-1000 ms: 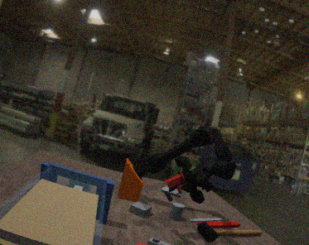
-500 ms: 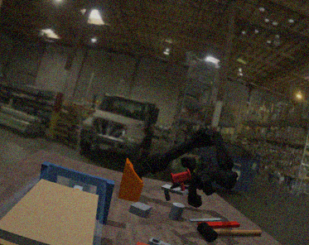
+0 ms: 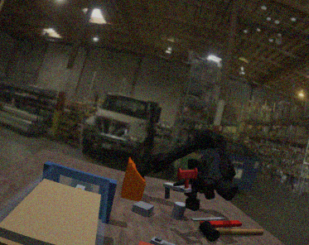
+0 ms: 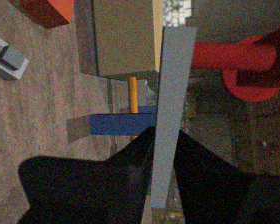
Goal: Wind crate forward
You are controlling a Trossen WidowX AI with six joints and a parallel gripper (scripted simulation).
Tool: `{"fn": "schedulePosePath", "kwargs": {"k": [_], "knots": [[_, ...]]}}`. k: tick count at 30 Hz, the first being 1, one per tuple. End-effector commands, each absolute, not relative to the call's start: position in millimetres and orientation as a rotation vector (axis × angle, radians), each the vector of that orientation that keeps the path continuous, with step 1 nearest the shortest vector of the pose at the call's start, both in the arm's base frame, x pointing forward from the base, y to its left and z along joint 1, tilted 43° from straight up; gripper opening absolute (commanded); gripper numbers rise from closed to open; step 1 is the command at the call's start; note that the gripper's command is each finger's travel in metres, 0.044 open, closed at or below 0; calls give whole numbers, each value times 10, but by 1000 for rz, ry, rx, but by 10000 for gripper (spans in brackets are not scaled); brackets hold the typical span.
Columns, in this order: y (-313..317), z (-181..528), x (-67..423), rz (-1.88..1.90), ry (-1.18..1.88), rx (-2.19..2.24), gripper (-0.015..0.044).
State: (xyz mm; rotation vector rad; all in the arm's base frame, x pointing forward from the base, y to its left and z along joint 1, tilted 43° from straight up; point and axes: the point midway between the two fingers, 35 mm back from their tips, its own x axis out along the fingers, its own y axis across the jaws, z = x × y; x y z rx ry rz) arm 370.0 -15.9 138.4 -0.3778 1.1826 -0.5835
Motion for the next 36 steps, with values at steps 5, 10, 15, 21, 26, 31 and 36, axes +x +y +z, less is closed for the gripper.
{"fn": "schedulePosePath", "kwargs": {"k": [5,10,15,21,26,31,36], "knots": [[-183,1369,3700,-687,1153,-459,0],[-183,1368,3700,-721,1141,-486,0],[-183,1368,3700,-721,1141,-486,0],[-230,1304,3722,-703,1149,-467,0],[-390,1165,3768,-692,1158,-447,0],[-552,1038,3803,-681,1163,-430,0],[-717,919,3827,-670,1163,-417,0]]}}
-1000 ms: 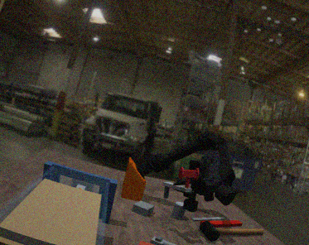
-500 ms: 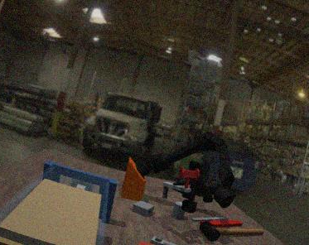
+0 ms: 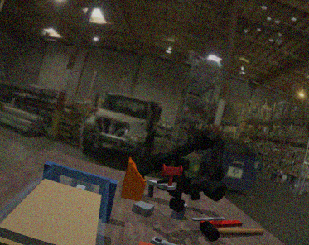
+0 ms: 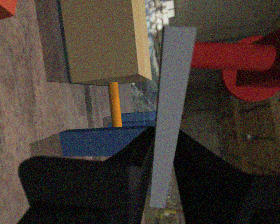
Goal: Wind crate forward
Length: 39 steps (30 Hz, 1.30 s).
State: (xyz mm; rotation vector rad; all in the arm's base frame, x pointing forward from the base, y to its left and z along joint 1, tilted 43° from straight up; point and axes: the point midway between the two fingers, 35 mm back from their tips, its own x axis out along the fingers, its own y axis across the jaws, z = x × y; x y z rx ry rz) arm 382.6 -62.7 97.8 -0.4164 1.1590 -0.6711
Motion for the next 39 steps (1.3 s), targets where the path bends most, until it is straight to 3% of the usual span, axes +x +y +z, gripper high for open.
{"fn": "schedulePosePath", "kwargs": {"k": [1,25,39], "knots": [[-752,896,3831,-668,1163,-414,0],[-1627,449,3768,-634,1108,-403,0],[-2003,101,3464,-650,1103,-428,0]]}}
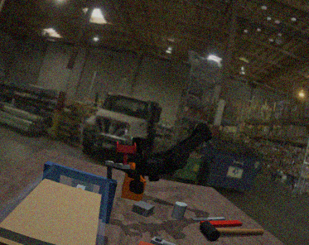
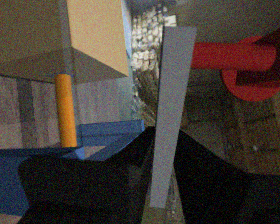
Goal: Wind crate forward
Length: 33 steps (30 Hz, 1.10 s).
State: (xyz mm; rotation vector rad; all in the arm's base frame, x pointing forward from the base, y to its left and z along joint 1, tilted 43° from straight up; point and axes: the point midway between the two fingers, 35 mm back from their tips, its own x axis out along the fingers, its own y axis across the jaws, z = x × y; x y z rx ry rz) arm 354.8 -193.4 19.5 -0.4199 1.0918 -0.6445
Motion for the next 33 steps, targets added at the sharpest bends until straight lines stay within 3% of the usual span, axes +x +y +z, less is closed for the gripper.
{"fn": "schedulePosePath", "kwargs": {"k": [1,33], "knots": [[-2021,76,3438,-651,1104,-430,0],[-2214,-787,2207,-675,1101,-500,0]]}}
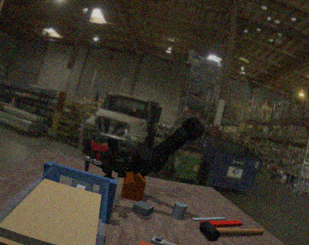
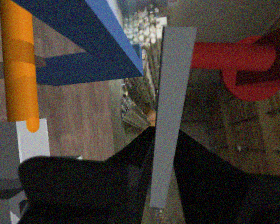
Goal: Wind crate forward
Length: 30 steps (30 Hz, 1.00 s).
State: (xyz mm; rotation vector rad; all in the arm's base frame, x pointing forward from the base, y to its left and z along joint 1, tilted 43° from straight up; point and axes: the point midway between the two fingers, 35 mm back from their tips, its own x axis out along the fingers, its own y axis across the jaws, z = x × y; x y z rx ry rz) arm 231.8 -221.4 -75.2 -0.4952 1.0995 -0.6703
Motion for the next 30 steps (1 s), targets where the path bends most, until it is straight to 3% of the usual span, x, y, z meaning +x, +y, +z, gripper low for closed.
{"fn": "schedulePosePath", "kwargs": {"k": [1,7,30], "knots": [[-2210,-796,2159,-677,1100,-501,0],[-2186,-816,1951,-686,1096,-506,0],[-2050,-1047,2060,-646,1215,-633,0]]}}
